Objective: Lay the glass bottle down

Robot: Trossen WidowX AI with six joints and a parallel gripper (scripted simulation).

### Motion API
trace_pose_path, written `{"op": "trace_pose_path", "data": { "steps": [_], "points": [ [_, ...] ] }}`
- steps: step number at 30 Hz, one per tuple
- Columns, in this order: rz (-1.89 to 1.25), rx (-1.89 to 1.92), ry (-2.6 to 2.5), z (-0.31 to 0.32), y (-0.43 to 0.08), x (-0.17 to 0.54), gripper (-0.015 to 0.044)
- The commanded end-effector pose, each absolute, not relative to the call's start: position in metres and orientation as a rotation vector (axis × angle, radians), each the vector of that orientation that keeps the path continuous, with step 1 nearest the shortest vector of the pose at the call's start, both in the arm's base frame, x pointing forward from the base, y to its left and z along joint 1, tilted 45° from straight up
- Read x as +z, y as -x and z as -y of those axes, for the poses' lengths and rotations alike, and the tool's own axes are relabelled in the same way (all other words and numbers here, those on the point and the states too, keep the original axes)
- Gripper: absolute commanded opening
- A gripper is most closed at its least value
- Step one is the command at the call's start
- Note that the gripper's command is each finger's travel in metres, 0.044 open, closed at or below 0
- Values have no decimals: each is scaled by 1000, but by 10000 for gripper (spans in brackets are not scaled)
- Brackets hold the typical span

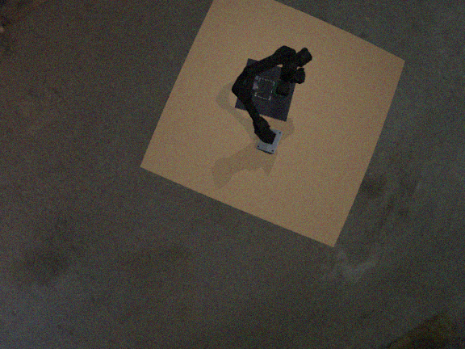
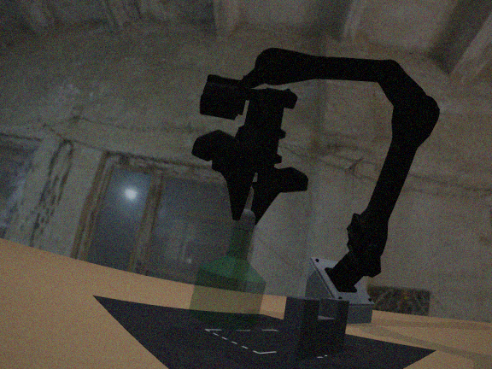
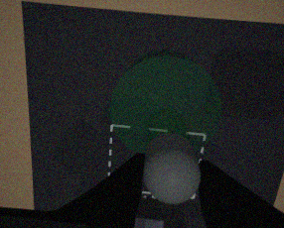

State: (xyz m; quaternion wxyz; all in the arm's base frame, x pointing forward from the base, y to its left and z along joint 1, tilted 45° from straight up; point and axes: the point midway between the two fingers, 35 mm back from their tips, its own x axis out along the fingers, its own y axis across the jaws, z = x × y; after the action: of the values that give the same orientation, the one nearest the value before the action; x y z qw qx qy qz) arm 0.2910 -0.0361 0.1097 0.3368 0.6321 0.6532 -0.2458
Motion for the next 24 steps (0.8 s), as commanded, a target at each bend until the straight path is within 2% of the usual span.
{"op": "trace_pose_path", "data": {
  "steps": [1, 24],
  "points": [
    [-1706, -636, -1652, 31, -289, 118, 108],
    [-1688, -665, -1628, 22, -288, 128, 108]
  ]
}}
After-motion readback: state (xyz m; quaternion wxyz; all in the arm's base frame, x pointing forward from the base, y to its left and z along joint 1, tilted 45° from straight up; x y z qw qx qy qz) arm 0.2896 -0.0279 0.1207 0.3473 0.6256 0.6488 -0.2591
